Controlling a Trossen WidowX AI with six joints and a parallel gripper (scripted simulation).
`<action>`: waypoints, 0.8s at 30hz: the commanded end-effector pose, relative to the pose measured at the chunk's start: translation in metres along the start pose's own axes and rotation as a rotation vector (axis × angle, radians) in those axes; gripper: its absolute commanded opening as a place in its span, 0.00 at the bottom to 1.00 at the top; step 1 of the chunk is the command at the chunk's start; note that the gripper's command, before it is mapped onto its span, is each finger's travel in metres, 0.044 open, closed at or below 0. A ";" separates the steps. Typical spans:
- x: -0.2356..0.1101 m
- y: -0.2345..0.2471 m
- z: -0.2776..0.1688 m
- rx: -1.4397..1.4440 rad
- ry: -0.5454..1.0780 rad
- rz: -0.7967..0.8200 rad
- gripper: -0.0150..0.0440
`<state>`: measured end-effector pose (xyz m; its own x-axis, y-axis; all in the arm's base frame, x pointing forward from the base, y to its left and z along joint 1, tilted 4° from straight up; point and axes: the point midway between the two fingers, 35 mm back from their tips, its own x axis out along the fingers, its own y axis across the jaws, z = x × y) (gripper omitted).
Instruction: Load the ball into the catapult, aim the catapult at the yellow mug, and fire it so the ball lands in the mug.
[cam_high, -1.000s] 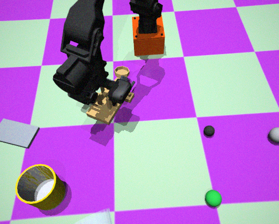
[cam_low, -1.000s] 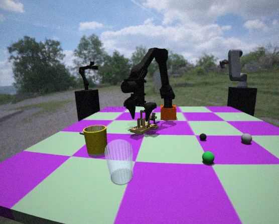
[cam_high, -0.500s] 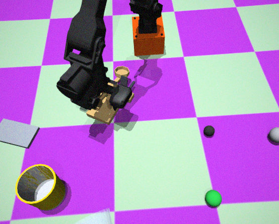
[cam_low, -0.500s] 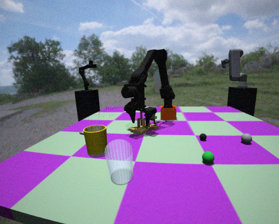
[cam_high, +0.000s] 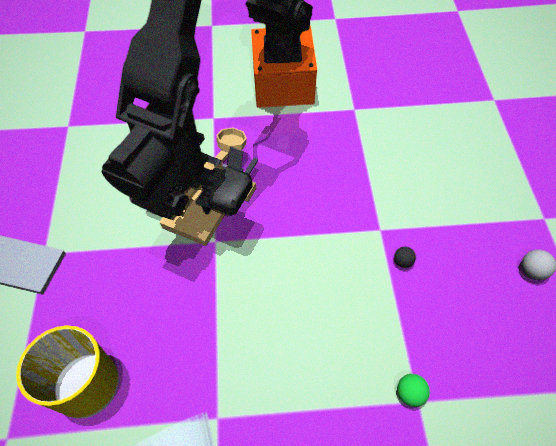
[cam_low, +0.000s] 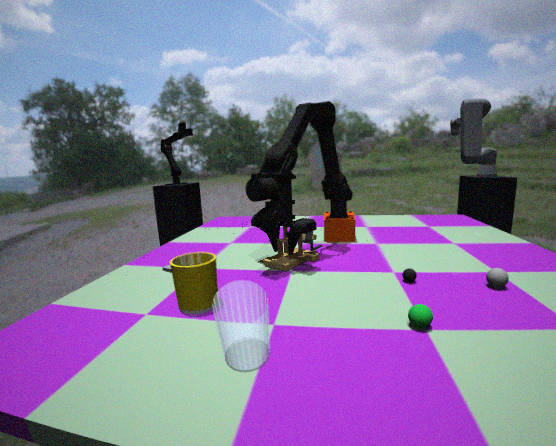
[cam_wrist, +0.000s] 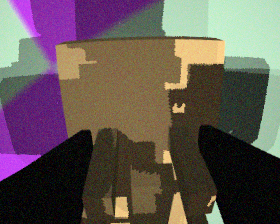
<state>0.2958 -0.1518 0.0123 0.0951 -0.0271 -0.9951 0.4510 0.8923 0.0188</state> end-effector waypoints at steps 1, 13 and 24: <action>0.000 0.000 0.000 0.000 -0.001 0.000 0.51; -0.050 0.000 0.001 0.000 0.000 0.001 0.25; -0.039 0.000 0.002 0.000 0.002 0.002 0.25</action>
<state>0.2930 -0.1508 0.0537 0.0906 -0.0235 -0.9956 0.4529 0.8913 0.0202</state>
